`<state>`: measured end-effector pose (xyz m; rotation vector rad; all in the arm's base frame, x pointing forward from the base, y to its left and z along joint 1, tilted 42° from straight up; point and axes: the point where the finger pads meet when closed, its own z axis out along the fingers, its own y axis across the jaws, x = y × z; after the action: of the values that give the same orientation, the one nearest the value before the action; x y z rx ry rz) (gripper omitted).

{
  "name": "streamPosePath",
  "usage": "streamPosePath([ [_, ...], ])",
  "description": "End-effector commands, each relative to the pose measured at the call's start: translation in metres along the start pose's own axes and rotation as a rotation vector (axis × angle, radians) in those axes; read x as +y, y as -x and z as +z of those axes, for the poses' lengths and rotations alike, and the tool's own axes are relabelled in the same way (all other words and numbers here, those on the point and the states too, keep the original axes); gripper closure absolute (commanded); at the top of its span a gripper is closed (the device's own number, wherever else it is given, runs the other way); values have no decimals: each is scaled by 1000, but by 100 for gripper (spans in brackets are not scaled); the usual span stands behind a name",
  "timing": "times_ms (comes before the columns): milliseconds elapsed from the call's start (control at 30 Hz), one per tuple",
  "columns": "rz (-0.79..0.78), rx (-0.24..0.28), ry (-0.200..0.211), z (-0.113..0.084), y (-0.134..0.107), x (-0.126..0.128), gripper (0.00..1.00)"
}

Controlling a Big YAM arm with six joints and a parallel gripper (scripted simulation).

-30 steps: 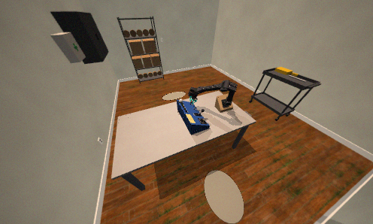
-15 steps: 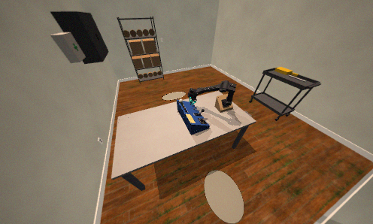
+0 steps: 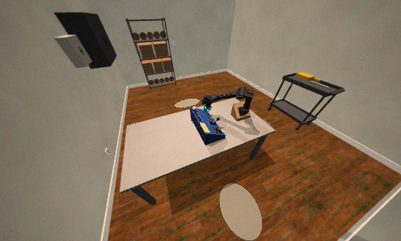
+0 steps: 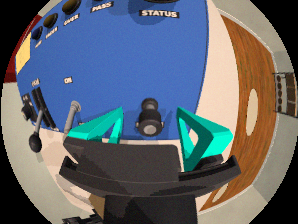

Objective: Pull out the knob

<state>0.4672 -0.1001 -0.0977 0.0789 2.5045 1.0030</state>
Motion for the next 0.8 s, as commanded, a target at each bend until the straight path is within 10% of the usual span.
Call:
streamPosePath([
  [0,-22,-17,-9,1,11,-2,30],
  [767,-18,-13,-7,2,8,-2,30],
])
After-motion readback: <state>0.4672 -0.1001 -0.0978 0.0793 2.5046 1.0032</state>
